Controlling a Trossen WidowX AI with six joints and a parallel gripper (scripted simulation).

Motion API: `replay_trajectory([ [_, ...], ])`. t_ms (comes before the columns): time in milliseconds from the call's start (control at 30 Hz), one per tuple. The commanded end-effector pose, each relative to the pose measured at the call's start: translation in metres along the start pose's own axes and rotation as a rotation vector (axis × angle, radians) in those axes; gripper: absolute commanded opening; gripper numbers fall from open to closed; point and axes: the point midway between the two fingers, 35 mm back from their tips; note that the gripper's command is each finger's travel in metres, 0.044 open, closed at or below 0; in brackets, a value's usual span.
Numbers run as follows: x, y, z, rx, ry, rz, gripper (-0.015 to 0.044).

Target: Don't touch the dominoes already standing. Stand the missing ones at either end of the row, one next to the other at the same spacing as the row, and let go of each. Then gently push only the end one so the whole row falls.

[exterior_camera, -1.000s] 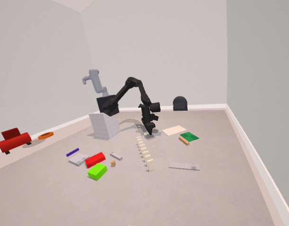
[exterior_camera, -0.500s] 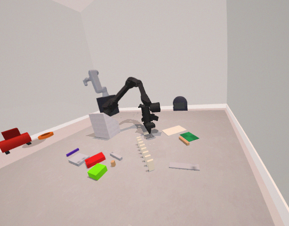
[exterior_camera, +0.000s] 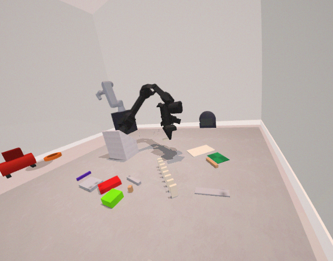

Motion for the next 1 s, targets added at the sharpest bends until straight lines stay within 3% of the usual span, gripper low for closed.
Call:
replay_trajectory([
  [0,-0.001,0.057,-0.002,-0.004,0.008,-0.004,0.0107],
  [233,0.005,0.058,-0.001,-0.004,-0.042,-0.005,0.0107],
  [667,0.115,0.057,-0.017,-0.003,-0.97,0.003,0.0107],
  [967,0.116,0.057,-0.018,-0.003,-0.983,0.003,0.0107],
])
Point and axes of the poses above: the point midway between the two fingers, 35 mm back from their tips, its own y axis back along the fingers, its own x axis across the jaws, z = x × y, and after that the axes turned 9 degrees about -y, right-handed
